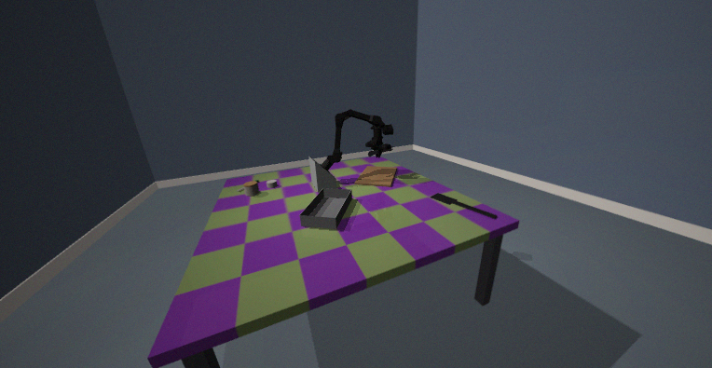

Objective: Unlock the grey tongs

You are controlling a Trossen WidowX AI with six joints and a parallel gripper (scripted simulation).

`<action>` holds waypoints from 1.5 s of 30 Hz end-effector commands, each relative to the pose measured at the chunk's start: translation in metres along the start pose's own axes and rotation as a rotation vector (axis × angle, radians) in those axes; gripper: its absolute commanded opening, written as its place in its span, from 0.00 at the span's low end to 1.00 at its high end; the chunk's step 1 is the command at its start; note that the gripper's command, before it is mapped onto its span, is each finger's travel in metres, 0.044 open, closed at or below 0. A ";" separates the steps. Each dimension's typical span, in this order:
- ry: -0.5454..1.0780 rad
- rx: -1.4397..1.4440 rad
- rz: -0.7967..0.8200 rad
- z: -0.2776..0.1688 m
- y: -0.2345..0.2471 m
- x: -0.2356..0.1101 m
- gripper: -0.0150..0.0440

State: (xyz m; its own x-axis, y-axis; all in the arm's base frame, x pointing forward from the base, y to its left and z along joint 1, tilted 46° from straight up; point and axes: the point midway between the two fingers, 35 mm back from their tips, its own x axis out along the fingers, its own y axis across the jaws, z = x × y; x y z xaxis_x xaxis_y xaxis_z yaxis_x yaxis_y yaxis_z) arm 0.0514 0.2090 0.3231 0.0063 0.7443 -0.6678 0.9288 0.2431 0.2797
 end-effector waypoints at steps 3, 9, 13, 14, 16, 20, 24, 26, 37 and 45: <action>-0.006 0.006 -0.003 0.001 0.002 0.013 0.00; -0.006 0.007 -0.004 0.000 0.003 0.023 0.00; -0.006 0.007 -0.004 0.000 0.003 0.029 0.00; -0.006 0.008 -0.004 0.000 0.003 0.031 0.00; -0.005 0.008 -0.004 0.000 0.003 0.034 0.00; -0.005 0.008 -0.005 0.000 0.003 0.041 0.00; -0.005 0.009 -0.005 0.000 0.003 0.047 0.00; -0.005 0.009 -0.005 0.000 0.003 0.050 0.00; -0.003 0.011 -0.006 0.001 0.001 0.068 0.00; -0.002 0.012 -0.007 0.001 -0.001 0.081 0.00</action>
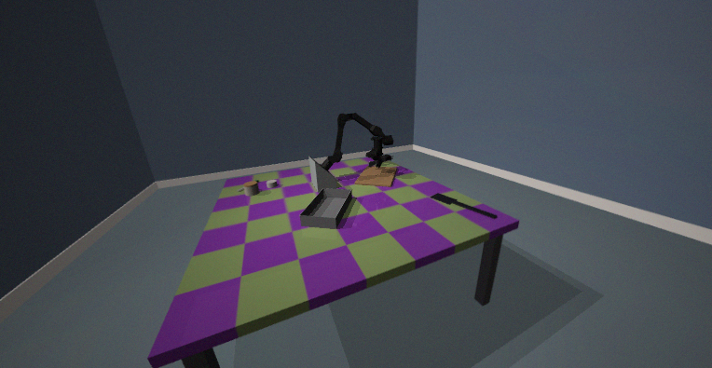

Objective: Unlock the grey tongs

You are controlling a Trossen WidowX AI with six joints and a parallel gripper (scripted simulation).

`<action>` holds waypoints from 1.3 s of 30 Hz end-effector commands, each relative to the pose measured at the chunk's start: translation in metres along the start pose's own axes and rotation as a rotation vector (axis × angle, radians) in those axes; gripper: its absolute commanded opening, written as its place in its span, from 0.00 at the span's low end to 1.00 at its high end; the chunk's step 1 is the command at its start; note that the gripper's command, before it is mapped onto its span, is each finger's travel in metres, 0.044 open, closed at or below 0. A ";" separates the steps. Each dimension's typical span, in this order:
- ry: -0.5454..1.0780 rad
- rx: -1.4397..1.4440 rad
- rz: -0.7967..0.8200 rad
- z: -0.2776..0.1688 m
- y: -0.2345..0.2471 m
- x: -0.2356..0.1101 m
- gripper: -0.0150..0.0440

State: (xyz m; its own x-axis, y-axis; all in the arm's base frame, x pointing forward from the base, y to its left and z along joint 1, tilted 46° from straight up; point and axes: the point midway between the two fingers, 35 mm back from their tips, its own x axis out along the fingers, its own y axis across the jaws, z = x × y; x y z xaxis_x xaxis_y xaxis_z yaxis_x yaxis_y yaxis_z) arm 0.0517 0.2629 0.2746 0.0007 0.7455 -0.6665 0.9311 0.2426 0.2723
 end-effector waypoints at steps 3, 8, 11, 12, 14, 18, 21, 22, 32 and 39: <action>-0.005 0.007 -0.002 0.002 -0.002 0.013 0.00; -0.004 0.007 -0.002 0.002 -0.004 0.020 0.00; -0.004 0.008 -0.002 0.002 -0.004 0.021 0.00; -0.004 0.008 -0.002 0.002 -0.004 0.021 0.00; -0.004 0.008 -0.002 0.002 -0.004 0.021 0.00; -0.001 0.003 -0.004 0.002 -0.004 0.019 0.13; -0.001 0.003 -0.004 0.002 -0.004 0.019 0.27; -0.001 0.003 -0.004 0.002 -0.004 0.019 0.31; -0.001 0.003 -0.004 0.002 -0.004 0.019 0.76; -0.001 0.003 -0.004 0.002 -0.004 0.019 1.00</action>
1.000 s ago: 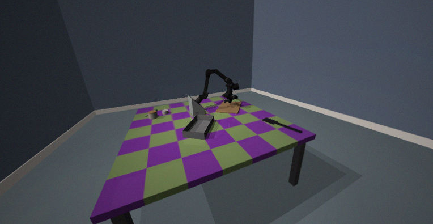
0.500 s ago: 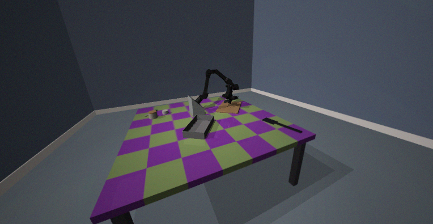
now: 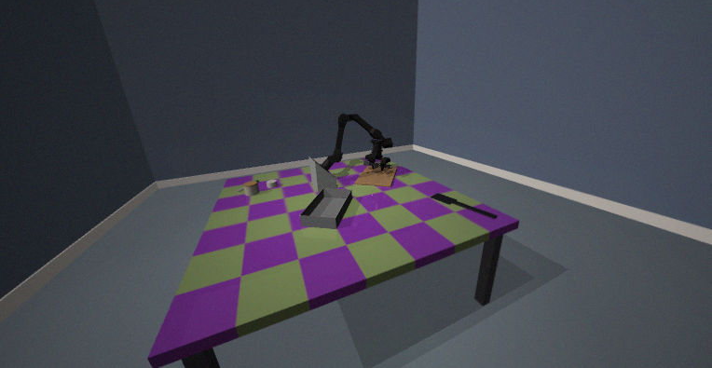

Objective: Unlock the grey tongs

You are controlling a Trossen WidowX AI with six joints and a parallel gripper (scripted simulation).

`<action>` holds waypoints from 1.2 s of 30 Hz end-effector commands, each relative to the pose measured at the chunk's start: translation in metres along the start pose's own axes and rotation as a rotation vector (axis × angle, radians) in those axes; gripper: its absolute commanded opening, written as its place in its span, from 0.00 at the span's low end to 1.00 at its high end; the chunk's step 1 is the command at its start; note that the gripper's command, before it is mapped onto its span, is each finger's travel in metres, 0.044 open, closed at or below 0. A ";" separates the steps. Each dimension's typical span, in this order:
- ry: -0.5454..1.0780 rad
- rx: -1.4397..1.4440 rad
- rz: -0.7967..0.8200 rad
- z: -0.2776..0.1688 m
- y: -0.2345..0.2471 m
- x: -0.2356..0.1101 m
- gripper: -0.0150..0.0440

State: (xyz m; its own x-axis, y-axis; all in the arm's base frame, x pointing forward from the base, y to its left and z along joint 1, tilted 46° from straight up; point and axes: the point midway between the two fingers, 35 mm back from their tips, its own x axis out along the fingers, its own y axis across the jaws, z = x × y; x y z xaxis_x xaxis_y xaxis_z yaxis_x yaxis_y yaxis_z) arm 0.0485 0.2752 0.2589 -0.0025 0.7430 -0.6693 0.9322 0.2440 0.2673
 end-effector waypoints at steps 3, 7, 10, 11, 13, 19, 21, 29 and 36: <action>0.001 0.000 0.000 -0.002 0.000 -0.001 1.00; 0.001 0.000 0.000 -0.021 0.004 -0.012 1.00; 0.001 0.000 0.000 -0.045 0.007 -0.027 1.00; 0.001 0.001 0.000 -0.053 0.008 -0.032 1.00; 0.002 0.002 0.000 -0.068 0.009 -0.043 1.00; 0.005 0.002 0.001 -0.107 0.010 -0.073 1.00; 0.006 0.004 0.001 -0.118 0.009 -0.083 1.00; 0.013 0.010 0.001 -0.148 0.003 -0.116 1.00; 0.013 0.011 0.001 -0.148 0.002 -0.117 1.00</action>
